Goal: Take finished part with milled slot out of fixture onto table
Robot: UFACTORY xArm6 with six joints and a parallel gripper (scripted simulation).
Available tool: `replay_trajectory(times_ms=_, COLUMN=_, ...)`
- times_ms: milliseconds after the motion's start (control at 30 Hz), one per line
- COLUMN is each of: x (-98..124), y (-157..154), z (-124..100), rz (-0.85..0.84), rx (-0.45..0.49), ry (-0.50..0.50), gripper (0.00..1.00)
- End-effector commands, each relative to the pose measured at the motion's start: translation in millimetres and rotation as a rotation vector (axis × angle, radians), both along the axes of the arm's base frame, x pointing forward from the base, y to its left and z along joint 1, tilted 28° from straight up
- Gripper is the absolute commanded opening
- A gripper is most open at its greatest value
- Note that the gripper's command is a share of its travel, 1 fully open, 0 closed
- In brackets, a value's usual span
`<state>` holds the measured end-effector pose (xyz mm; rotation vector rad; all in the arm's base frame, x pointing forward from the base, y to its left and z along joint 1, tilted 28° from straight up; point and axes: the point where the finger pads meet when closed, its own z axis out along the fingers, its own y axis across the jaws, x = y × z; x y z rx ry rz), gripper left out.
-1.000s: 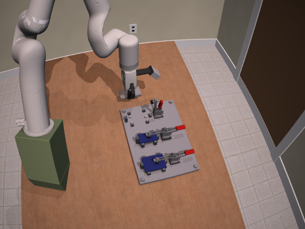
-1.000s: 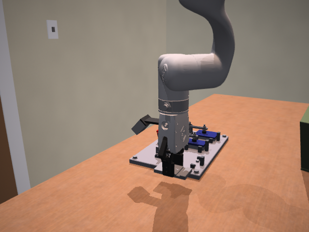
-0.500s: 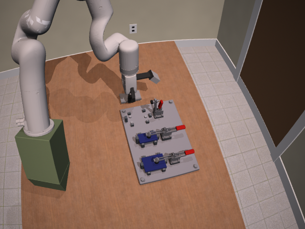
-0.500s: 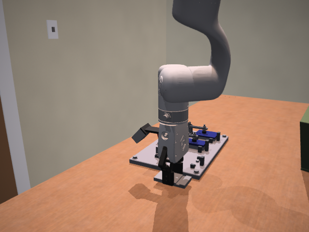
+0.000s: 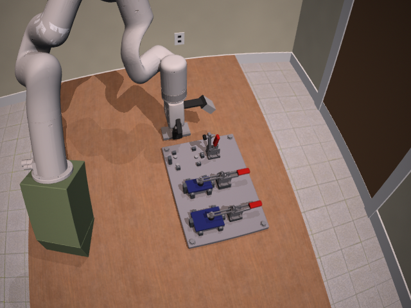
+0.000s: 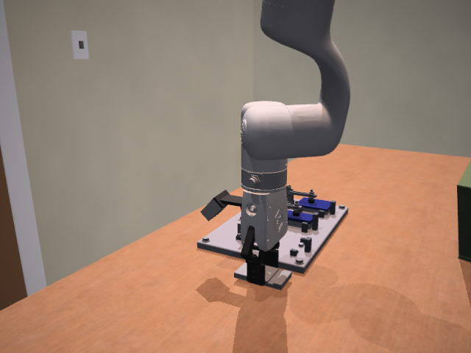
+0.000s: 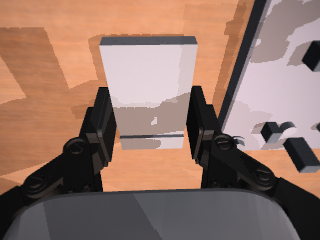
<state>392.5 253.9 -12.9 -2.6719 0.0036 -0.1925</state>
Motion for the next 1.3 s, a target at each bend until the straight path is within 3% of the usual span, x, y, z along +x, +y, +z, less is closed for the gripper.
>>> replay_trajectory(times_ms=0, x=0.9, y=0.1, z=0.8, rz=-0.001, rx=0.001, ry=-0.002, gripper=0.00)
replay_trajectory(times_ms=1267, x=1.4, y=1.9, z=-2.7, rz=-0.001, rx=0.001, ry=-0.002, gripper=0.00)
